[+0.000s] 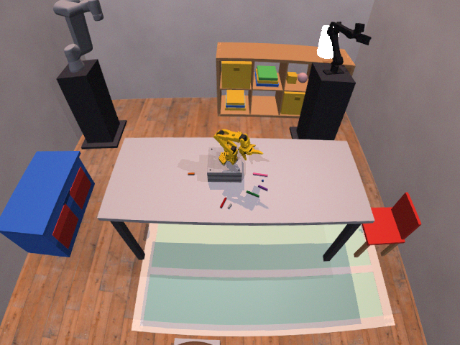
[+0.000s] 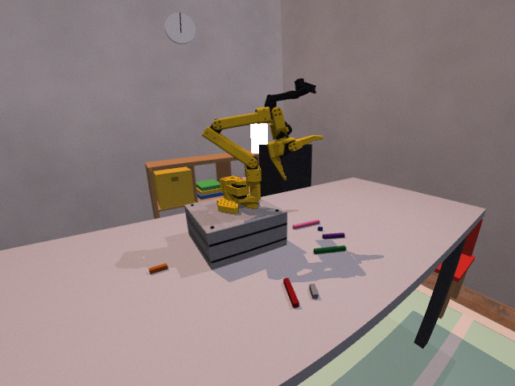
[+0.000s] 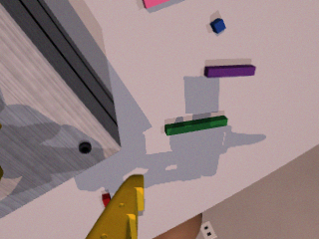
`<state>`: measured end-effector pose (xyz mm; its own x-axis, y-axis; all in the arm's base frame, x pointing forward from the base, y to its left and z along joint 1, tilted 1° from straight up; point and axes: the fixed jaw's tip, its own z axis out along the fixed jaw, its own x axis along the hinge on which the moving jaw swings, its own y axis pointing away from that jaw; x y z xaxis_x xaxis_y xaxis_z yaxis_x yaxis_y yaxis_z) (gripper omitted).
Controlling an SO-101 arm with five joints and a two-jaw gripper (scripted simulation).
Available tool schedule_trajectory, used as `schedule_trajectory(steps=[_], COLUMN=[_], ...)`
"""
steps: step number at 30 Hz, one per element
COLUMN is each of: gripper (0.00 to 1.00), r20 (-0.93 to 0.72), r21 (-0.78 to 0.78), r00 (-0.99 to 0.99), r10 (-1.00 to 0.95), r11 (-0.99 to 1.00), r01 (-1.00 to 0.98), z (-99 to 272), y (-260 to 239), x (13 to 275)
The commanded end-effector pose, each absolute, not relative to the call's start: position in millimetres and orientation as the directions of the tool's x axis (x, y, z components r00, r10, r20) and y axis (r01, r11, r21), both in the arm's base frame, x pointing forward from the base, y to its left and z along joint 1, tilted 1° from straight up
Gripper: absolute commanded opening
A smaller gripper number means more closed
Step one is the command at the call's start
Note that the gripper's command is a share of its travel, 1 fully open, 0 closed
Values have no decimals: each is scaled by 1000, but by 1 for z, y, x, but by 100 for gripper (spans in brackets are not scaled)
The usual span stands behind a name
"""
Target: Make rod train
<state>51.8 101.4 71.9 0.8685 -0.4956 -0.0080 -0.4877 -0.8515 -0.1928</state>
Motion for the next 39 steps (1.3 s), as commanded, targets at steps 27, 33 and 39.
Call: schedule_trajectory(steps=[27, 33, 39], gripper=[100, 100, 100], r20=[-7, -7, -7], r21=[-174, -174, -174], r00=[861, 834, 731], r10=[-508, -552, -683], r11=[-847, -821, -719], r01=[-502, -544, -673], z=[70, 71, 76], y=[97, 95, 86], x=[52, 58, 74])
